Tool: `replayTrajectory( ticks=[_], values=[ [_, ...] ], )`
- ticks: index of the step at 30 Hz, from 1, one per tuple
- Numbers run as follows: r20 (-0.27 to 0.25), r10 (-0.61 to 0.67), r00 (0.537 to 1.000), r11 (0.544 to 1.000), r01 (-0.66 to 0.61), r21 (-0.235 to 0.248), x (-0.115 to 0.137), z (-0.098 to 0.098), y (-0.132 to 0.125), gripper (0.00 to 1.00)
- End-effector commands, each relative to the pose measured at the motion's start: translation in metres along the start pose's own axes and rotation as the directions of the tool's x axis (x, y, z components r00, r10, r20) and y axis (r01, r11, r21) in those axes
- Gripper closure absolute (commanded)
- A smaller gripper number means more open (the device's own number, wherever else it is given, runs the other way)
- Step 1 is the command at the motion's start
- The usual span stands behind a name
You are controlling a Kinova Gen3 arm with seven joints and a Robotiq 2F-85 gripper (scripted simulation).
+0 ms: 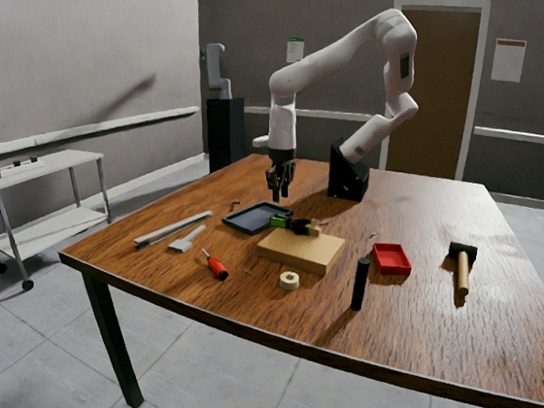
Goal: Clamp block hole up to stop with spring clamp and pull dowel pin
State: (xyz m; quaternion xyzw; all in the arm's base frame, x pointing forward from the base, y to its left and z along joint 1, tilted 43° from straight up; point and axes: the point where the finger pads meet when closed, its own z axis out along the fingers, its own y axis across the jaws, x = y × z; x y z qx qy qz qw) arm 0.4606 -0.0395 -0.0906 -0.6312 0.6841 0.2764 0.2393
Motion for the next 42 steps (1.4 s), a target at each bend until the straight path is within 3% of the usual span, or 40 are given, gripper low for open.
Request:
replayTrajectory(
  ticks=[1,29,42],
  values=[
    [-0.001,0.002,1.0,1.0,-0.002,0.002,0.0,-0.001,-0.001,0.46],
    [-0.002,0.099,0.995,0.995,-0.099,-0.002,-0.006,-0.002,0.0,0.46],
    [-0.004,0.231,0.973,0.973,-0.231,-0.005,-0.015,-0.003,0.0,0.46]
  ],
)
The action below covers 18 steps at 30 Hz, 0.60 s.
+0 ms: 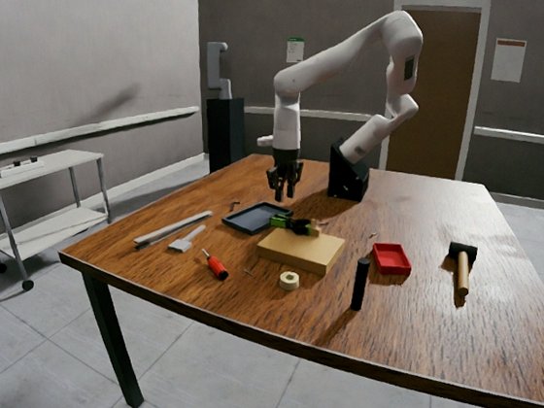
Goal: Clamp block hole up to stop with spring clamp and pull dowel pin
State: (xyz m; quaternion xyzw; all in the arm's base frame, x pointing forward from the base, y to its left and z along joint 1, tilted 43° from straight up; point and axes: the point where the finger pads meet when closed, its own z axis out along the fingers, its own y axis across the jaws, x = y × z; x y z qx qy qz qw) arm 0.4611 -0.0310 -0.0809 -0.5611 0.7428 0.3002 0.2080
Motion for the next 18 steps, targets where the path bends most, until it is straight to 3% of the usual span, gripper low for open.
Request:
replayTrajectory(
  ticks=[1,18],
  values=[
    [-0.001,0.047,0.999,0.999,-0.047,0.0,-0.003,-0.001,0.0,0.46],
    [-0.005,0.268,0.963,0.963,-0.268,-0.003,-0.017,-0.003,0.003,0.46]
  ],
)
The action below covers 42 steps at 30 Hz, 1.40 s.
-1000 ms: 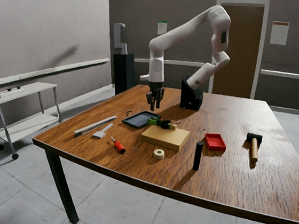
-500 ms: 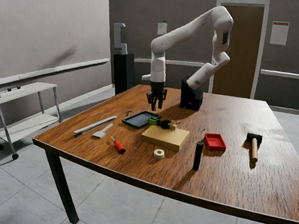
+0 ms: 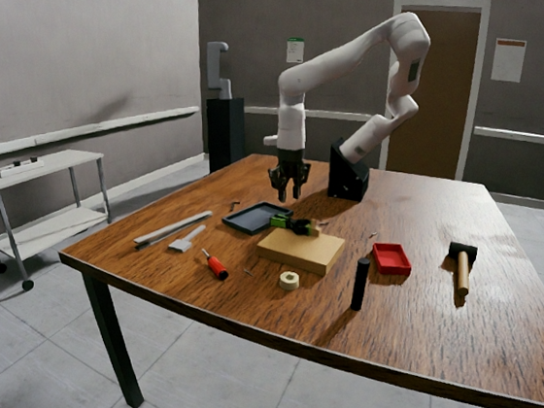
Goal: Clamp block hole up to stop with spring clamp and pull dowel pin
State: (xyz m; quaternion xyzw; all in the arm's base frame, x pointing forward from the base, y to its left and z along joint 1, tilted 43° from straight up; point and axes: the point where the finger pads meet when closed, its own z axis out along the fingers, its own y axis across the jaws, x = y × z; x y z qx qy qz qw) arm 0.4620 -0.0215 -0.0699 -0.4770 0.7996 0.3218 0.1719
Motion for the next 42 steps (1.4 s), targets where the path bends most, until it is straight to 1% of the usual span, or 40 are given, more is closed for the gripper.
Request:
replayTrajectory(
  ticks=[1,3,8,18,20,27,35,37,42],
  values=[
    [-0.002,0.068,0.998,0.998,-0.068,0.0,-0.004,-0.002,0.001,0.46],
    [-0.002,0.068,0.998,0.998,-0.068,0.0,-0.004,-0.002,0.001,0.46],
    [-0.003,0.154,0.988,0.988,-0.154,0.0,-0.009,-0.002,0.004,0.46],
    [-0.004,0.329,0.944,0.944,-0.329,0.0,-0.021,-0.004,0.009,0.46],
    [-0.004,0.329,0.944,0.944,-0.329,0.0,-0.021,-0.004,0.009,0.46],
    [-0.004,0.447,0.894,0.894,-0.447,0.001,-0.029,-0.005,0.012,0.46],
    [-0.002,0.569,0.822,0.822,-0.569,0.002,-0.038,-0.007,0.016,0.46],
    [-0.002,0.569,0.822,0.822,-0.569,0.002,-0.038,-0.007,0.016,0.46],
    [-0.001,0.636,0.771,0.771,-0.636,0.002,-0.044,-0.008,0.018,0.46]
  ],
)
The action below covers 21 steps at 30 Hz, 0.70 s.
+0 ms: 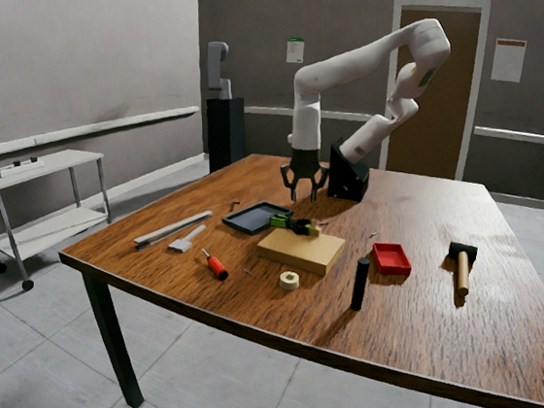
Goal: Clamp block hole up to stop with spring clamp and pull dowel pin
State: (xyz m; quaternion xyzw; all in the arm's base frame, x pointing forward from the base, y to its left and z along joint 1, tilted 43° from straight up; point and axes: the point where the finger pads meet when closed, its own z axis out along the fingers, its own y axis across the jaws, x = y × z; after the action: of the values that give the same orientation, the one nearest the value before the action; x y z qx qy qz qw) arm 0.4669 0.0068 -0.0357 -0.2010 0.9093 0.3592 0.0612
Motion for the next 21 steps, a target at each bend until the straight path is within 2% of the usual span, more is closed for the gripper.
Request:
replayTrajectory(
  ticks=[1,21],
  values=[
    [0.001,0.065,0.998,0.998,-0.065,0.002,-0.003,-0.002,0.003,0.46],
    [0.008,0.307,0.952,0.952,-0.307,0.001,-0.013,-0.004,0.019,0.46]
  ],
)
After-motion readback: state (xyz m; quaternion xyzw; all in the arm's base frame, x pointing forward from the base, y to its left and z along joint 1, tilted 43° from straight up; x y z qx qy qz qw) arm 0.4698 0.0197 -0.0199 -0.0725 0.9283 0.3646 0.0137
